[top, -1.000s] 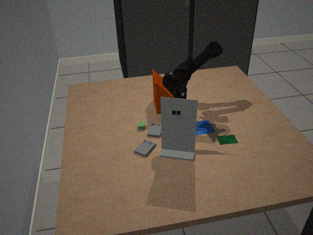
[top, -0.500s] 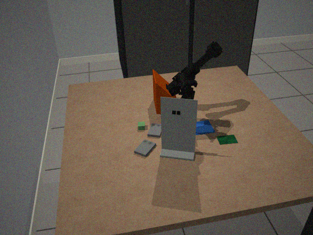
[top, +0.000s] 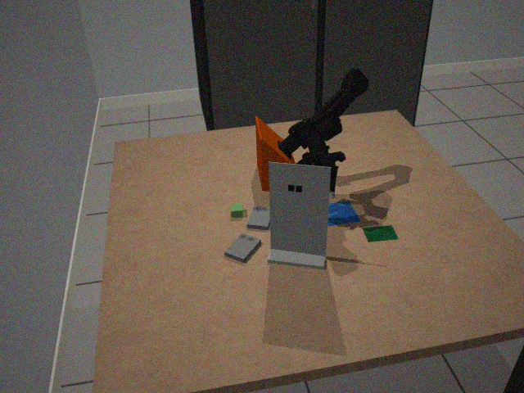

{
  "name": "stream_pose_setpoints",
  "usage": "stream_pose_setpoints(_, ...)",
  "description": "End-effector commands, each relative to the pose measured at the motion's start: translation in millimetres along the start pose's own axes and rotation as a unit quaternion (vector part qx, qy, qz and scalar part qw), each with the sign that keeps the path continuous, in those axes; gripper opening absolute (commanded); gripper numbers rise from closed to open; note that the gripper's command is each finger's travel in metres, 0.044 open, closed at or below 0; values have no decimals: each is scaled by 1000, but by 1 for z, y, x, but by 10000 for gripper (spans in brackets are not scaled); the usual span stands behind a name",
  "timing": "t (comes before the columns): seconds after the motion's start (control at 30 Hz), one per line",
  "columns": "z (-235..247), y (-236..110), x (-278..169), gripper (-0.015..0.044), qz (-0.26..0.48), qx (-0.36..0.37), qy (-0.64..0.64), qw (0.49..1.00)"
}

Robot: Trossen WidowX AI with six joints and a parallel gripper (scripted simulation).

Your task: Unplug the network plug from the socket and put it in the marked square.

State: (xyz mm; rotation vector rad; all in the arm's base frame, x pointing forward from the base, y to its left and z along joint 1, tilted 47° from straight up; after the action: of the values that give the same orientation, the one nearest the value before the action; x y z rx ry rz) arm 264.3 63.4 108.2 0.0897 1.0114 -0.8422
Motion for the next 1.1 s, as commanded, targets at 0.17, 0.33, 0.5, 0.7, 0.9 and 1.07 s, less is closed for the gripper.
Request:
stream_pose_setpoints(0.17, -40, 6, -29, 0, 52, -100, -36, 993)
stream_pose_setpoints(0.33, -55, 5, -39, 0, 73, -135, -48, 987)
stream_pose_setpoints(0.5, -55, 5, -39, 0, 73, -135, -48, 987)
stream_pose_setpoints(0.7, -59, 10, -38, 0, 72, -136, -49, 987)
stream_pose_setpoints(0.9, -62, 15, -36, 0, 71, -137, -49, 987)
stream_pose_setpoints(1.07, -66, 18, -35, 0, 71, -138, -50, 987)
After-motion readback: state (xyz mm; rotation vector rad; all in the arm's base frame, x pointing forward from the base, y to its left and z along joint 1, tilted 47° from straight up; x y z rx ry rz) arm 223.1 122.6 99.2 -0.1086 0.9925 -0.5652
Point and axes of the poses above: the point midway between the two fingers, 35 mm back from their tips, its own y axis out along the fingers, its own z axis across the jaws, x = y × z, the point moved 2 cm from there along -y, back along the fingers, and after that the axes turned 13 degrees about y, right-handed, at the moved point
